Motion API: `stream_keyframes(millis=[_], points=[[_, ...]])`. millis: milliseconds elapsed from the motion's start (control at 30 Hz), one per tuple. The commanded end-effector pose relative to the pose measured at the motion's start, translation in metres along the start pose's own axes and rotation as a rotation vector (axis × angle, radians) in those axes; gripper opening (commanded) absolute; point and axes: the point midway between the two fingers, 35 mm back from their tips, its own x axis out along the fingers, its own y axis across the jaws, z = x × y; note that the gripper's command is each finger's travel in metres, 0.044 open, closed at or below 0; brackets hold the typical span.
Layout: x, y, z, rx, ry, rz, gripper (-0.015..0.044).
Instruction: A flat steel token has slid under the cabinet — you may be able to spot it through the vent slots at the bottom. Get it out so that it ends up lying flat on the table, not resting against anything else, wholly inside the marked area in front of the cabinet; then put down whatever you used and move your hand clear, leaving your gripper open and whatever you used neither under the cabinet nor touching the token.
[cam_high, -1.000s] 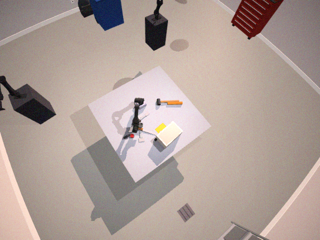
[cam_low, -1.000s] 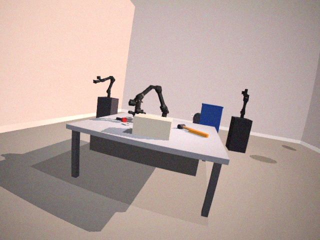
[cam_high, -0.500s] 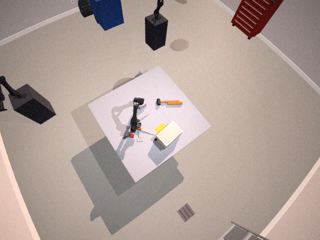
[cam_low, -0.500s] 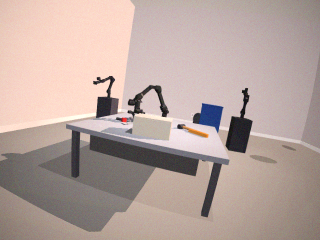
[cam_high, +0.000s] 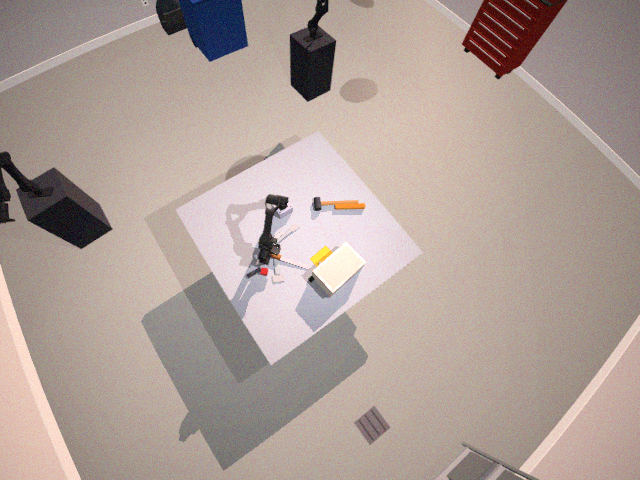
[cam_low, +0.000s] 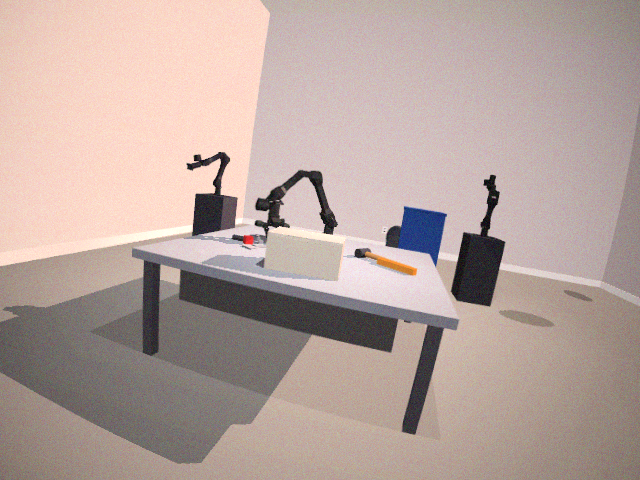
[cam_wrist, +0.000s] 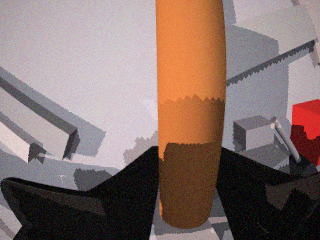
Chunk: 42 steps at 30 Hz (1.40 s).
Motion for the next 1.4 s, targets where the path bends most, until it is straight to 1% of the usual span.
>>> stream_keyframes(millis=[0, 433, 1367], points=[[0.003, 0.005, -0.005, 0.005, 0.012, 0.011, 0.0], [0.002, 0.01, 0.002, 0.007, 0.011, 0.012, 0.0], [0.003, 0.009, 0.042, 0.007, 0.008, 0.011, 0.0]])
